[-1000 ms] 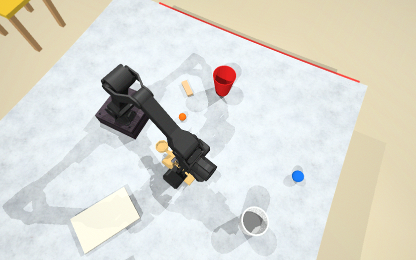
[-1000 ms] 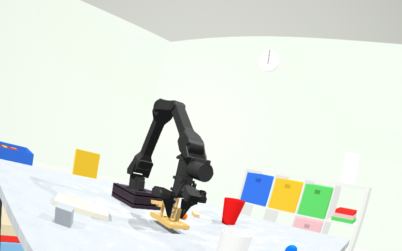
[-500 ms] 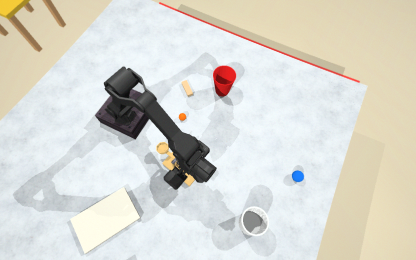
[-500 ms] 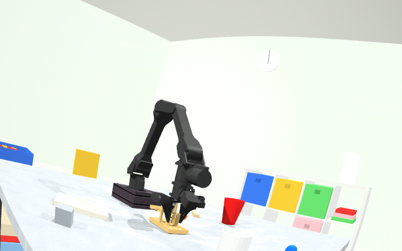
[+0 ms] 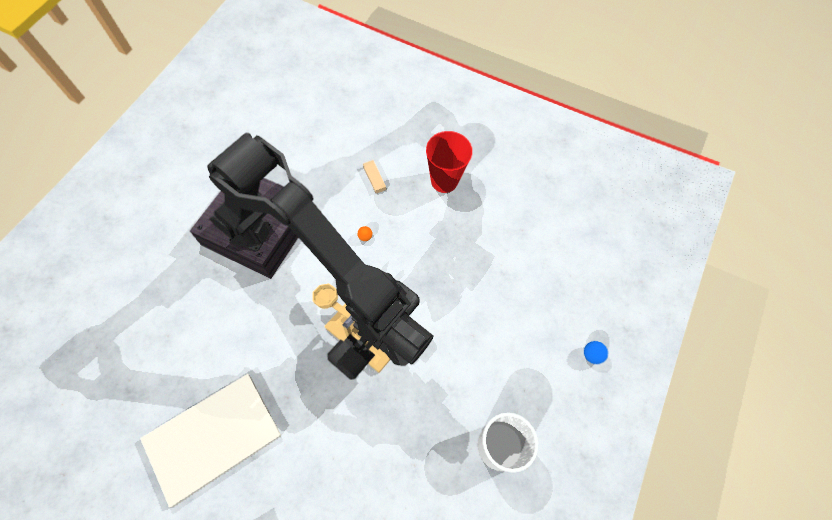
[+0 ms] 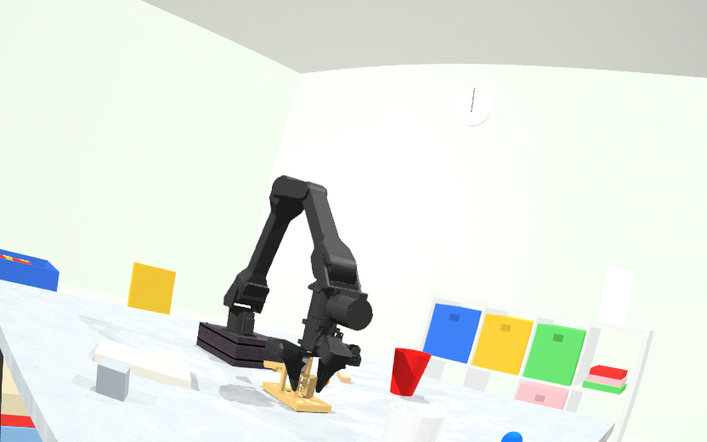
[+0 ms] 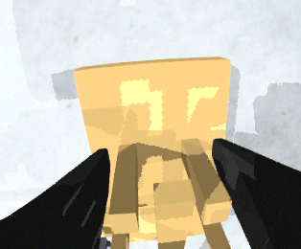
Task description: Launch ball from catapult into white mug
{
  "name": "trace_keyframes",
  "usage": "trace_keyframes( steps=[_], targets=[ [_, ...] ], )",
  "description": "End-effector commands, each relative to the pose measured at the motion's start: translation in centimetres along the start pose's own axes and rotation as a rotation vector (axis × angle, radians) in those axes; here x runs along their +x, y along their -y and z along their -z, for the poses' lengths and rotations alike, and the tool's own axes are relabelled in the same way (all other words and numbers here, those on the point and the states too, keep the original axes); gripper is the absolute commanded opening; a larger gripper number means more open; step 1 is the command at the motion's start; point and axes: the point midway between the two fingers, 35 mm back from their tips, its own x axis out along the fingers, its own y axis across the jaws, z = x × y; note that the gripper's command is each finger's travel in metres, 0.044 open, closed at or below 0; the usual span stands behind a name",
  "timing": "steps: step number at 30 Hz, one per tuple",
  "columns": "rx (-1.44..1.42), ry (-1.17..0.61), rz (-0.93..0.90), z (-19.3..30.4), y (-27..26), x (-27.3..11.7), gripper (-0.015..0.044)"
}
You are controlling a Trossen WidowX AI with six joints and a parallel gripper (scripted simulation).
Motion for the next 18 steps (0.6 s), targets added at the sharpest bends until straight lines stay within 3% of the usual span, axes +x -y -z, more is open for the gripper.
trace_keyframes(
  steps=[1,5,9,12,18],
  targets=[
    [0.000,0.002,0.000,0.0,0.0,-0.1,0.0341],
    [0.000,0.002,0.000,-0.4,0.0,-4.1,0.0440],
    [0.000,0.001,0.000,0.0,0.0,-9.8,0.0440],
    [-0.001,0.001,0.000,-0.3,0.0,-8.5,0.0440],
    [-0.003,0.007,-0.002,0.2,0.0,-9.6,0.0440]
  ],
)
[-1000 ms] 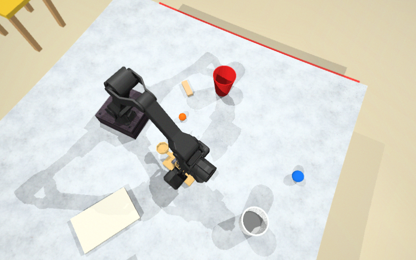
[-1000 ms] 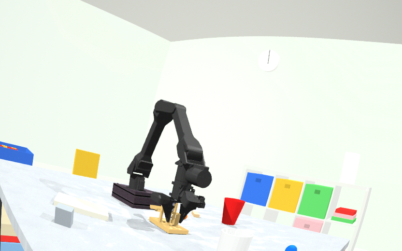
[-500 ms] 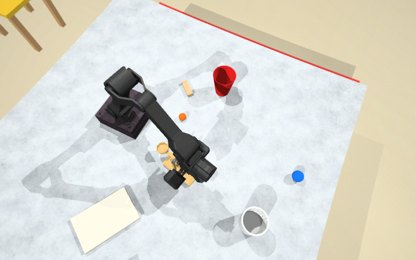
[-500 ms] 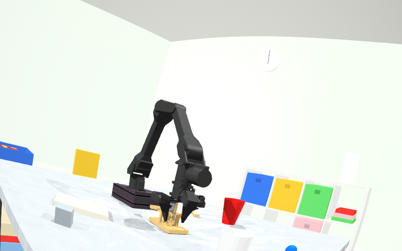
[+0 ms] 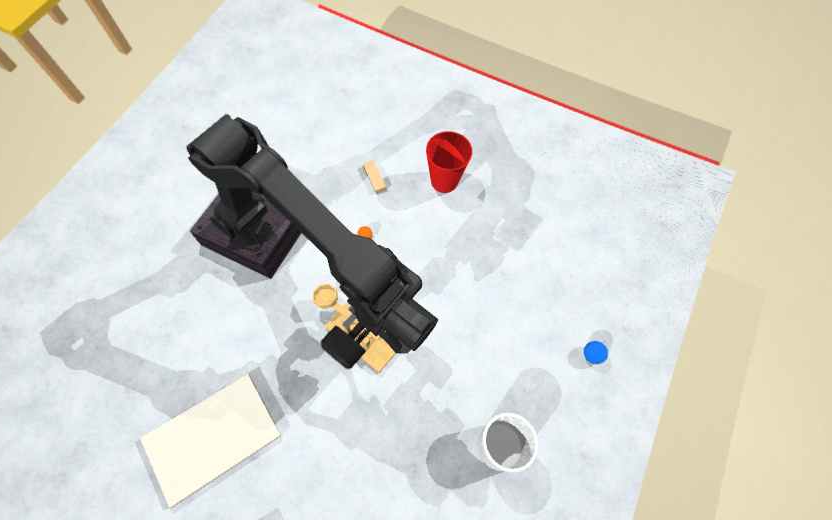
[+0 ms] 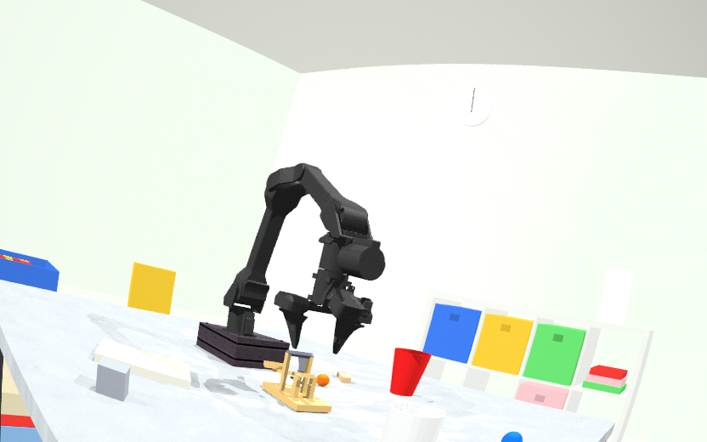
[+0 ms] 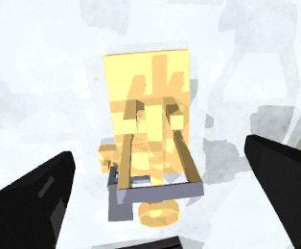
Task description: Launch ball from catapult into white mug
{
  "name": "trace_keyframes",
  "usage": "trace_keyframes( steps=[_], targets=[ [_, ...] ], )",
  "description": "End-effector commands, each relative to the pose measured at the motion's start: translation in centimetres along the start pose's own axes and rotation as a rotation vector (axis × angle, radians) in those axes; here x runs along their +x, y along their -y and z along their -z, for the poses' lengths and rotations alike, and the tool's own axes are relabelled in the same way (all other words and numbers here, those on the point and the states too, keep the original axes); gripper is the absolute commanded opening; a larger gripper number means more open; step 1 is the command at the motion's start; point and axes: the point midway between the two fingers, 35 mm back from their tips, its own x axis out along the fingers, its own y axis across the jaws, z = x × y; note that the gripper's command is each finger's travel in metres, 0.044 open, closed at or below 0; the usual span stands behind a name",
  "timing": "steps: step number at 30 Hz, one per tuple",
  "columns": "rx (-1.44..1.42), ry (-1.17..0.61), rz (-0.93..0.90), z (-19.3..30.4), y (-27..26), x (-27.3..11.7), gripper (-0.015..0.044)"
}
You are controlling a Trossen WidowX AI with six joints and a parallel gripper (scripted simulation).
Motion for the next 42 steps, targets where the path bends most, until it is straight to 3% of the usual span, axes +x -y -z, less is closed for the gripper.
trace_keyframes(
  steps=[1,6,42],
  targets=[
    [-0.002,0.002,-0.002,0.3,0.0,-0.3,0.0440],
    [-0.002,0.002,-0.002,0.3,0.0,4.1,0.0440],
    [-0.002,0.002,-0.002,0.3,0.0,9.2,0.0440]
  ],
)
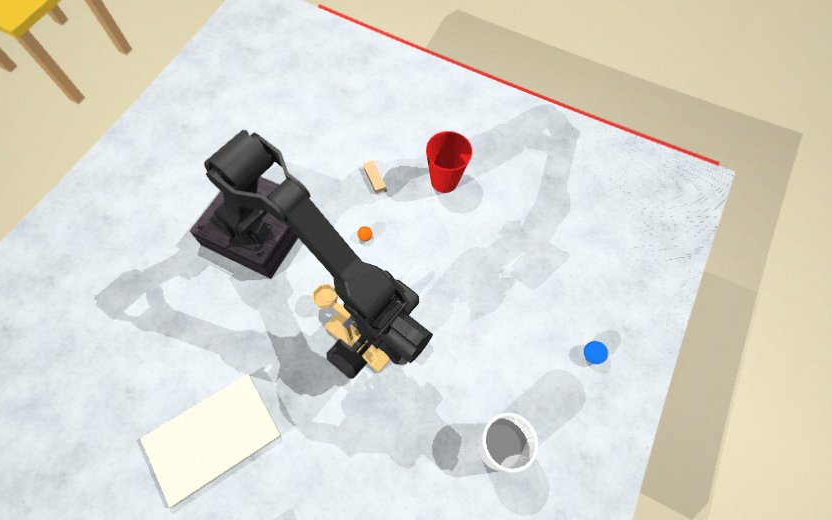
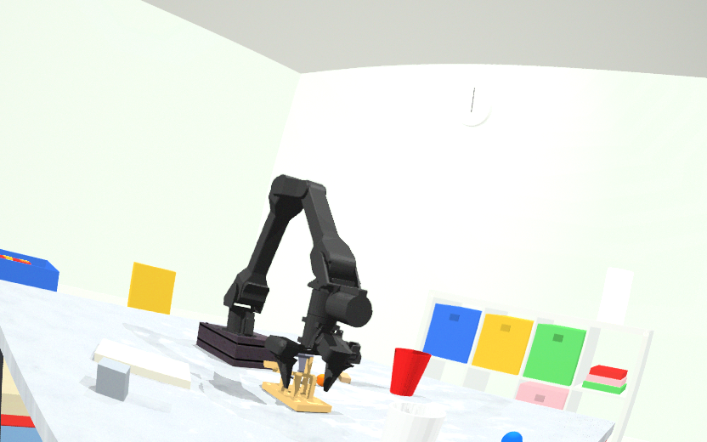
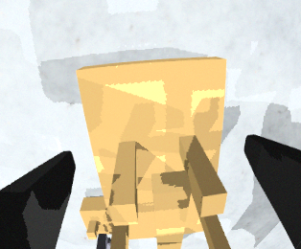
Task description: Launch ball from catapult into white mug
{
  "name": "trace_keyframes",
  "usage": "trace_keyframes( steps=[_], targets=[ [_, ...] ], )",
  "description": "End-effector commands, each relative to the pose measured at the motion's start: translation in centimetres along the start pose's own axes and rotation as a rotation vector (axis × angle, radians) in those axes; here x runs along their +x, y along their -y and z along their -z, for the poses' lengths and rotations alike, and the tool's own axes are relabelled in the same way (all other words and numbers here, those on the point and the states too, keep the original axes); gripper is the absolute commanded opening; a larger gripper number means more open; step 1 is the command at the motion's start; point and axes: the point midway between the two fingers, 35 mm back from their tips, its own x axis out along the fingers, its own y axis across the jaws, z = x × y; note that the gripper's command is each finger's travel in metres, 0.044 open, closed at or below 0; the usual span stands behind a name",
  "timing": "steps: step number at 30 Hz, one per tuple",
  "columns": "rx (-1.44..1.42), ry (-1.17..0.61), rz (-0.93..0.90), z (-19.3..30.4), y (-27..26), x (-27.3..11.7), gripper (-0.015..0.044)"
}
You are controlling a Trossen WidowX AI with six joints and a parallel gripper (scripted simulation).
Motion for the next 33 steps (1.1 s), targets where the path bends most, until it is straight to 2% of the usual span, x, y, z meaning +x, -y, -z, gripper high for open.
trace_keyframes(
  steps=[1,3,14,20,22,24,26,33],
  targets=[
    [-0.004,-0.006,-0.002,0.2,0.0,0.7,0.0440],
    [-0.004,-0.006,-0.002,0.2,0.0,0.8,0.0440],
    [0.000,-0.002,0.000,0.1,0.0,0.4,0.0151],
    [0.000,-0.002,0.000,0.1,0.0,0.4,0.0111],
    [0.000,-0.002,0.000,0.0,0.0,-0.7,0.0059],
    [0.000,-0.003,-0.001,0.0,0.0,-3.4,0.0006],
    [0.000,-0.003,-0.001,0.0,0.0,-4.5,0.0000],
    [-0.002,-0.004,-0.002,-0.1,-0.1,-4.0,0.0000]
  ],
)
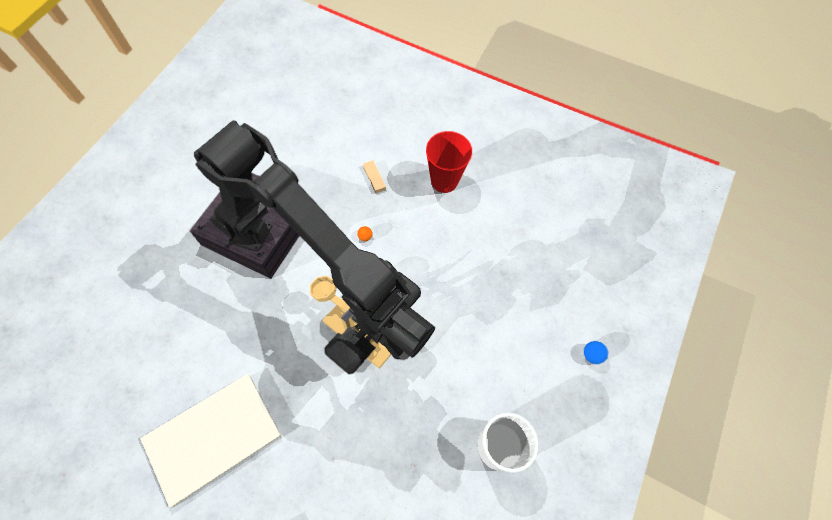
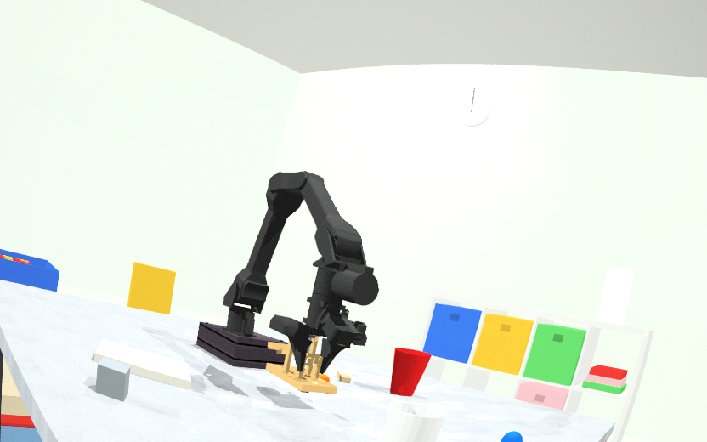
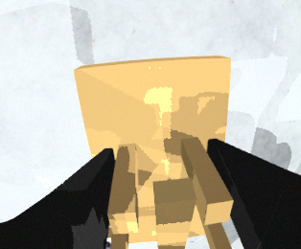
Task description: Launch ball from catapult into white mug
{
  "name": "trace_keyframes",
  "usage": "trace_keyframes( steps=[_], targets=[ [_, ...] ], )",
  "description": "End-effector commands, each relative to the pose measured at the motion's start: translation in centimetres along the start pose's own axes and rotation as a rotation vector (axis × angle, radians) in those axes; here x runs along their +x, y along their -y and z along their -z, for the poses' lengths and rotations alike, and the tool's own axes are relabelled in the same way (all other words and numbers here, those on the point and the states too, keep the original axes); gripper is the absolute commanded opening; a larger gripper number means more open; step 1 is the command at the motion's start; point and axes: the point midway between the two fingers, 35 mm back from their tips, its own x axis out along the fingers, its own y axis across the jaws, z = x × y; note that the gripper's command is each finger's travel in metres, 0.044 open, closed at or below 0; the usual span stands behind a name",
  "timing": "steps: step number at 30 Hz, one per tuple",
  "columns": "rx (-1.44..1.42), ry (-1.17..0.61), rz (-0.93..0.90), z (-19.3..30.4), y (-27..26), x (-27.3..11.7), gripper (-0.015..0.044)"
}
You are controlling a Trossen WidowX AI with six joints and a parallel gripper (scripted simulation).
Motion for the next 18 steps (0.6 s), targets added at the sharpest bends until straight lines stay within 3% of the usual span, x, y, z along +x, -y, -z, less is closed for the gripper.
trace_keyframes(
  steps=[1,18],
  targets=[
    [0.000,-0.001,-0.001,0.0,0.0,0.2,0.0000],
    [-0.001,-0.002,-0.001,0.0,-0.1,3.0,0.0000]
  ],
)
